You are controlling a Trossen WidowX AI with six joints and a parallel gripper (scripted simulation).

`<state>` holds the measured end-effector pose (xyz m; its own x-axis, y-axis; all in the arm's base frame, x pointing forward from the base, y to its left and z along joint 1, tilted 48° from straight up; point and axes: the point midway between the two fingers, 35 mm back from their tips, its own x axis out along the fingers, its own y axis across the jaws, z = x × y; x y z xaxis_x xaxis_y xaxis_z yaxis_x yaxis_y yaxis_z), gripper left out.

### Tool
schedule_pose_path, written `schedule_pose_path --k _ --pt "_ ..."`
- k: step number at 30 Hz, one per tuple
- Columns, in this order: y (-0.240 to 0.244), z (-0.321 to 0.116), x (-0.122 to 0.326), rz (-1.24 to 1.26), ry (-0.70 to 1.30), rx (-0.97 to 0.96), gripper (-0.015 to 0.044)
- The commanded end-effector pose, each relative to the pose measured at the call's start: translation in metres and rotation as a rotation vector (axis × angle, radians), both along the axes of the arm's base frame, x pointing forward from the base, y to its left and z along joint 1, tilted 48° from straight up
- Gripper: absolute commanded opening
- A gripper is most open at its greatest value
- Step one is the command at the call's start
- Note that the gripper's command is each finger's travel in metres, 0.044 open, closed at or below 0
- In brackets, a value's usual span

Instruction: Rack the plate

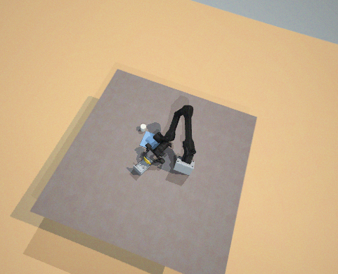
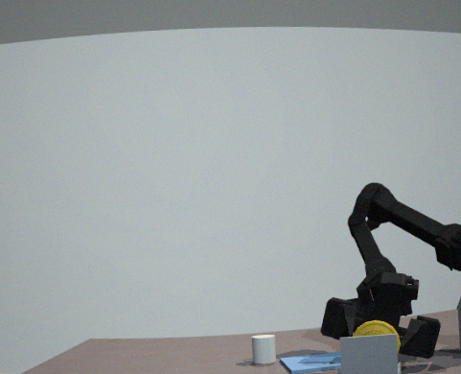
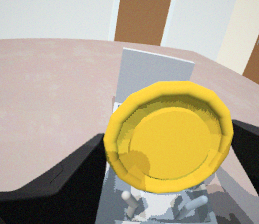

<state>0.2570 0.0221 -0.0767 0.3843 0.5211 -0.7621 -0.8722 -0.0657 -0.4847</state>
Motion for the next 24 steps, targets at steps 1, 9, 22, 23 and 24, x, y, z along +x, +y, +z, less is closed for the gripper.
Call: schedule_pose_path --k 1,9,22,23,24 --pt "0.0 0.0 0.0 0.0 0.0 0.0 0.04" --pt "0.029 0.027 0.004 0.003 0.019 0.0 0.04" --pt "0.087 0.078 0.001 -0.031 0.079 0.018 0.04" --pt "0.087 0.077 0.0 -0.052 0.105 0.012 0.04" --pt "0.088 0.075 0.0 -0.073 0.131 0.005 0.04"
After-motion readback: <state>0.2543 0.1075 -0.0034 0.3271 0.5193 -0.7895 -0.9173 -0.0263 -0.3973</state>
